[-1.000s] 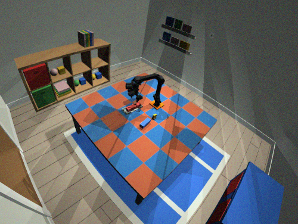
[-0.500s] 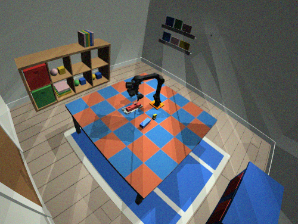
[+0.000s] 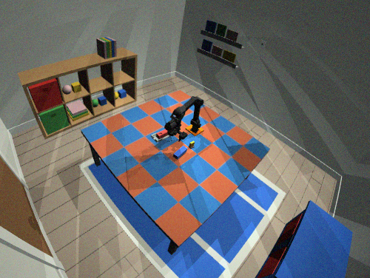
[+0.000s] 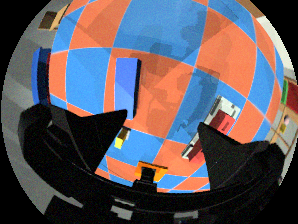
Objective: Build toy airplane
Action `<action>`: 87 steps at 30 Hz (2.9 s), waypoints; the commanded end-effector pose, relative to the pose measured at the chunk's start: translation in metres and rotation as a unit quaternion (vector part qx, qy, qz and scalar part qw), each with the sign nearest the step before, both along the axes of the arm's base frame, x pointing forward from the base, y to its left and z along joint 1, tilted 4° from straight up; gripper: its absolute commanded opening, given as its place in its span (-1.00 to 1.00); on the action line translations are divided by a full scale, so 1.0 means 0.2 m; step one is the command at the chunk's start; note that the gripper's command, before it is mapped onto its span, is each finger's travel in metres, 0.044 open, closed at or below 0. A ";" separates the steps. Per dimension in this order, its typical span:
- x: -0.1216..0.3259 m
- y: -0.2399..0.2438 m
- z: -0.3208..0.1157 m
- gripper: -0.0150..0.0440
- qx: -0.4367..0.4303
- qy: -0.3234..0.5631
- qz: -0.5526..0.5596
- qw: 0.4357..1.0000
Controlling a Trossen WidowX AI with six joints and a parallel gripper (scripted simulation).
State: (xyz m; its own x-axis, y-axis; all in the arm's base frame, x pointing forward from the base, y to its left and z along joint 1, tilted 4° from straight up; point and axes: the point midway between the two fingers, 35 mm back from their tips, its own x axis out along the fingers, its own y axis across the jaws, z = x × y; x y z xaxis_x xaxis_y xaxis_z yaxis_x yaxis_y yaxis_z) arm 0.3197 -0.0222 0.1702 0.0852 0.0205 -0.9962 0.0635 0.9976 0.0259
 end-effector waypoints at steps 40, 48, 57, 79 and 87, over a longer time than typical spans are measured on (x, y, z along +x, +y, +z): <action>0.12 0.42 -0.39 1.00 0.005 -0.003 -0.003 1.000; 0.13 0.42 -0.46 1.00 0.005 -0.003 -0.003 1.000; 0.13 0.42 -0.48 0.56 0.005 -0.003 -0.003 1.000; 0.18 0.46 -0.35 -0.49 0.013 -0.033 0.007 0.999; 0.17 0.45 -0.23 -0.49 0.011 -0.026 0.005 1.000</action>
State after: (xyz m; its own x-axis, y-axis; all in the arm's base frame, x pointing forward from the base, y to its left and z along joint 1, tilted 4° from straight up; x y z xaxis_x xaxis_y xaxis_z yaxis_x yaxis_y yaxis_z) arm 0.3544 0.0683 0.1090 0.1254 0.0377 -0.9914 0.0530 0.9976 0.0446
